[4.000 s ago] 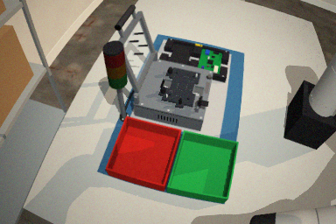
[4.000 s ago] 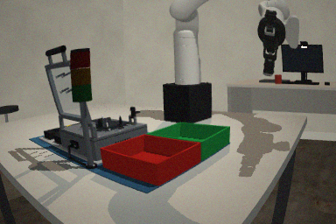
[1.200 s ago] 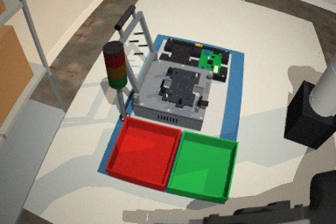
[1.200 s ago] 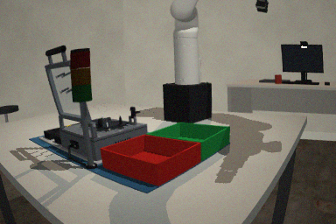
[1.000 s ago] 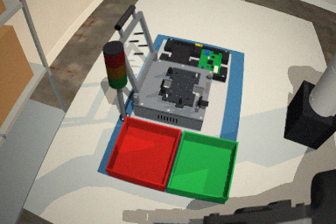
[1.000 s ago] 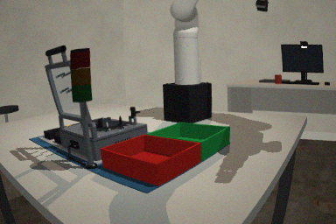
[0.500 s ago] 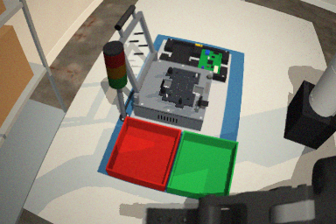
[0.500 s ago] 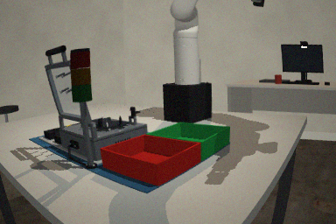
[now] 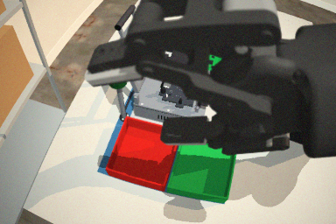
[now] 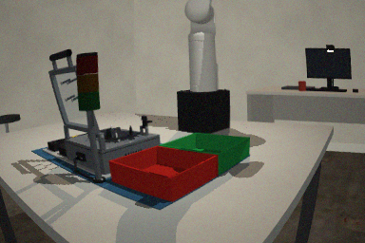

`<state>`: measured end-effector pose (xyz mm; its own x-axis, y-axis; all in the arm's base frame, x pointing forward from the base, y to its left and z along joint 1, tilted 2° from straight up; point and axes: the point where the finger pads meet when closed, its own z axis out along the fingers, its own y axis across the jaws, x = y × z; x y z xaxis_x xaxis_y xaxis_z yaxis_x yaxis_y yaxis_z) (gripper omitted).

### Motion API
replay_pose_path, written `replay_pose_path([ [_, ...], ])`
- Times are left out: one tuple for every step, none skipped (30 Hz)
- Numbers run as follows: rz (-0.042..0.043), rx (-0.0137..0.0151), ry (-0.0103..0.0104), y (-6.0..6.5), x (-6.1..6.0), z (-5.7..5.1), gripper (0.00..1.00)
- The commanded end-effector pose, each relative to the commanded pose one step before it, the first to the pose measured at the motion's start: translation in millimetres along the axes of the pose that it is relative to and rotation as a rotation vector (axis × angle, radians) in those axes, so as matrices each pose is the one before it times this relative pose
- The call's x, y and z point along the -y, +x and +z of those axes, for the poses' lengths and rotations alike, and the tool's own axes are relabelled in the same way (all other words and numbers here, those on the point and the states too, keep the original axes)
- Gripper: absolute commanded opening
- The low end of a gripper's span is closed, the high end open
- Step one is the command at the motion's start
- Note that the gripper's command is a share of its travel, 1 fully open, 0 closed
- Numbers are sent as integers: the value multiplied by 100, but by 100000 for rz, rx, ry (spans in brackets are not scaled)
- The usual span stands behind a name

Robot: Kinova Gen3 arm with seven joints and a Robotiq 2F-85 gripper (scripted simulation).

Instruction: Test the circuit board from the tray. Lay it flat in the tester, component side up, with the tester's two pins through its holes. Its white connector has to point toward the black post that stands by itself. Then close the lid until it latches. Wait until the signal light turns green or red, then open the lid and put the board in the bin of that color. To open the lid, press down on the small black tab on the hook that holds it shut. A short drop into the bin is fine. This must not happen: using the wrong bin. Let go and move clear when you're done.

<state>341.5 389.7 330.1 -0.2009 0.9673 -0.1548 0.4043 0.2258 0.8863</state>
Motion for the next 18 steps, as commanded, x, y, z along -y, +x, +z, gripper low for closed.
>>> replay_pose_path([
  [2665,2407,992,-2372,-2162,129,100],
  [540,1484,476,-1127,-623,243,100],
  [505,1443,563,-1140,-600,236,100],
  [472,1408,660,-1156,-572,233,100],
  [450,1392,770,-1183,-542,241,100],
  [448,1415,894,-1228,-511,265,100],
  [491,1521,1040,-1314,-482,317,100],
  [484,1528,1177,-1353,-441,343,100],
  [473,1524,1318,-1388,-396,368,100],
  [459,1510,1462,-1418,-346,394,100],
  [441,1484,1608,-1443,-293,420,100],
  [419,1448,1756,-1463,-237,447,100],
  [394,1399,1903,-1477,-179,472,100],
  [365,1340,2048,-1485,-119,498,100],
  [0,0,0,0,0,0,100],
  [0,0,0,0,0,0,100],
  [332,1269,2189,-1487,-57,523,100],
  [297,1187,2326,-1484,5,547,100],
])
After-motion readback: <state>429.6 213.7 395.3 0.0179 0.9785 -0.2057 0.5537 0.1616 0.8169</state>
